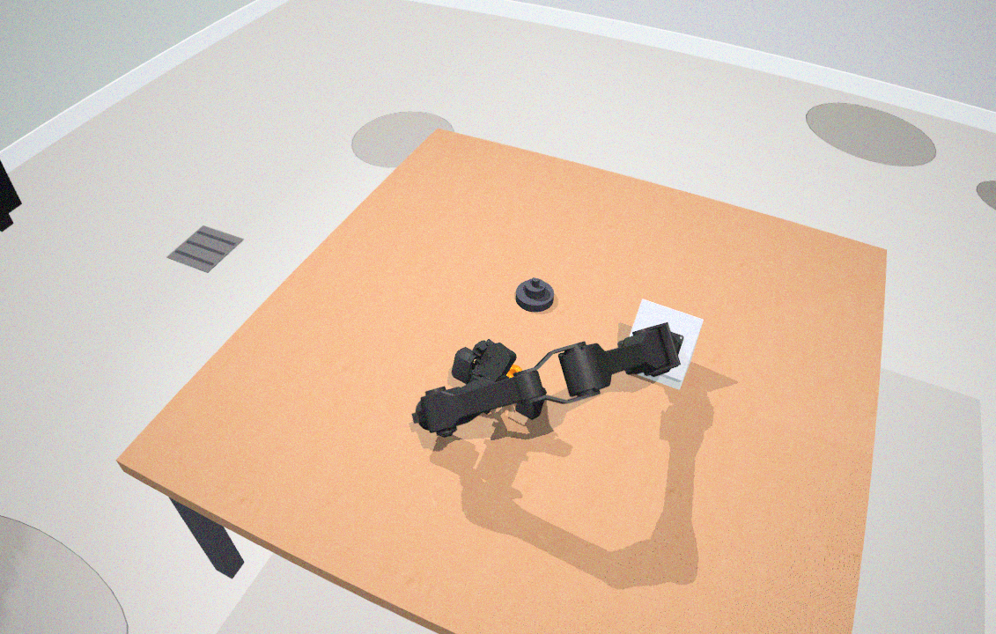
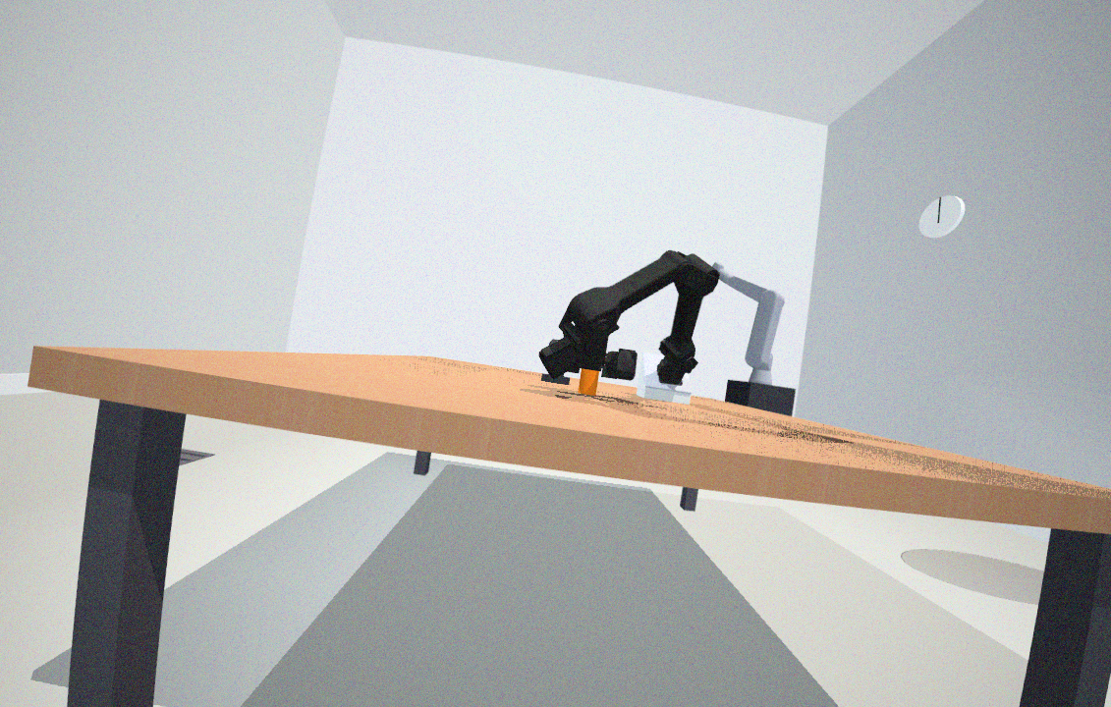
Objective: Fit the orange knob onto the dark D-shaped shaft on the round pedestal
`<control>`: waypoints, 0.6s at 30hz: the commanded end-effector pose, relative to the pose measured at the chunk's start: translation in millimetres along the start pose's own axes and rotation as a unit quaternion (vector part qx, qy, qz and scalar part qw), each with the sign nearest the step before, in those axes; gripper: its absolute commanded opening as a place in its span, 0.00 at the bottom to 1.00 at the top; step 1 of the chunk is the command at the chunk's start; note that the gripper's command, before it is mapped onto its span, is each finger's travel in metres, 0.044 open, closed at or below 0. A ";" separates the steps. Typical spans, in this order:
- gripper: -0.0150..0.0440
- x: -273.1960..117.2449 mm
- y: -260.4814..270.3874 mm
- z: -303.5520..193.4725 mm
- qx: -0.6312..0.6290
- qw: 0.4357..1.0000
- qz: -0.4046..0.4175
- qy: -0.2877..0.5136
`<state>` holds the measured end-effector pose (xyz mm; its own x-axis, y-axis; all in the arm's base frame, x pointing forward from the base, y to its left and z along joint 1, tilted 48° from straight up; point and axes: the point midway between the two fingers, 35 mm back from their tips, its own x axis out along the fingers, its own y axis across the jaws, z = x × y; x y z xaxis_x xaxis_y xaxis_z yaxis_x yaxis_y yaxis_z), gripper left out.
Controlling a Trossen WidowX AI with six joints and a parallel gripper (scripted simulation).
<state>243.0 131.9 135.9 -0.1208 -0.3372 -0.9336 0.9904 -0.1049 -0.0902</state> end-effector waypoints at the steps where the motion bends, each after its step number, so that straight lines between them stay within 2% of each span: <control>1: 0.69 0.2 0.0 0.1 0.000 1.000 0.000 0.000; 8: 1.00 0.2 0.0 0.1 0.000 1.000 0.000 0.000; 15: 1.00 0.6 -0.2 1.2 0.000 1.000 -0.004 0.004; 18: 1.00 4.3 -3.0 15.7 -0.006 0.996 -0.058 0.071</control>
<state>240.0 130.7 134.8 -0.1622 -0.2875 -0.9440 0.9853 -0.0986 -0.1393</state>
